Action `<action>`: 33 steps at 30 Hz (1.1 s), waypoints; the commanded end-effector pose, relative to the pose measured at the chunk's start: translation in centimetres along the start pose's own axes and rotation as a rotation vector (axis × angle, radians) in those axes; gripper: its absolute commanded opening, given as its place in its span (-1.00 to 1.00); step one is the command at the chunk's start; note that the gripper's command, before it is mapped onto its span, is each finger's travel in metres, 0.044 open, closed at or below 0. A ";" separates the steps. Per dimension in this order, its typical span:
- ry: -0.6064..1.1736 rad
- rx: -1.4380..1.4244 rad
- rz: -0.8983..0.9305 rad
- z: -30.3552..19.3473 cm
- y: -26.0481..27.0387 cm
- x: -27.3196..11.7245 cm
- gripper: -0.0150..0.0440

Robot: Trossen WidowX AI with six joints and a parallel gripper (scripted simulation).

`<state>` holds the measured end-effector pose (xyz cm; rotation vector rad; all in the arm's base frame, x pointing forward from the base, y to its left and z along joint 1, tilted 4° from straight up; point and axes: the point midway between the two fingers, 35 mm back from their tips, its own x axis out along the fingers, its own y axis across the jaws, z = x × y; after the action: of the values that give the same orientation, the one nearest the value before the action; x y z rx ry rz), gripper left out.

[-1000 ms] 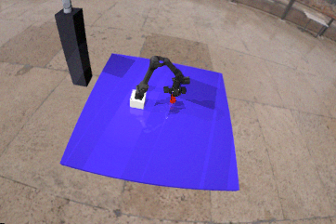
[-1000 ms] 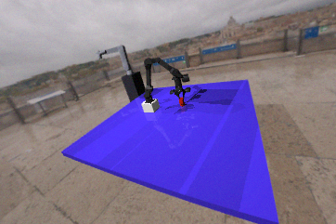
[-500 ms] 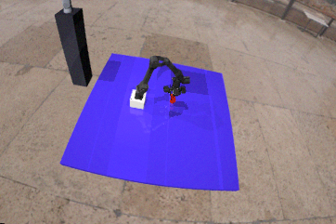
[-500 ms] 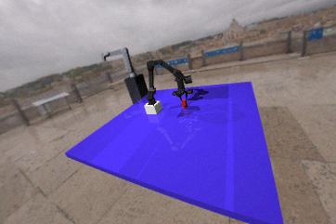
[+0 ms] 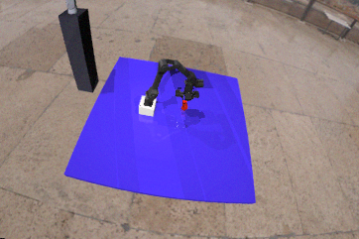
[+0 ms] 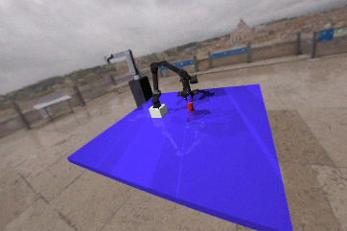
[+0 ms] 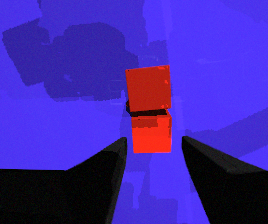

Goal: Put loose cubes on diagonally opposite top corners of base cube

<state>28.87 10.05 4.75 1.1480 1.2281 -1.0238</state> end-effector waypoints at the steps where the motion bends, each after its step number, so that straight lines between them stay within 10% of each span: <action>1: 0.001 0.000 0.005 0.0 0.1 -0.8 0.20; 26: 0.001 0.000 0.005 0.0 0.1 -3.8 0.20; 33: 0.001 -0.001 0.003 0.0 0.1 -4.5 0.83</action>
<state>28.50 9.94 8.73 1.1471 1.2286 -1.0238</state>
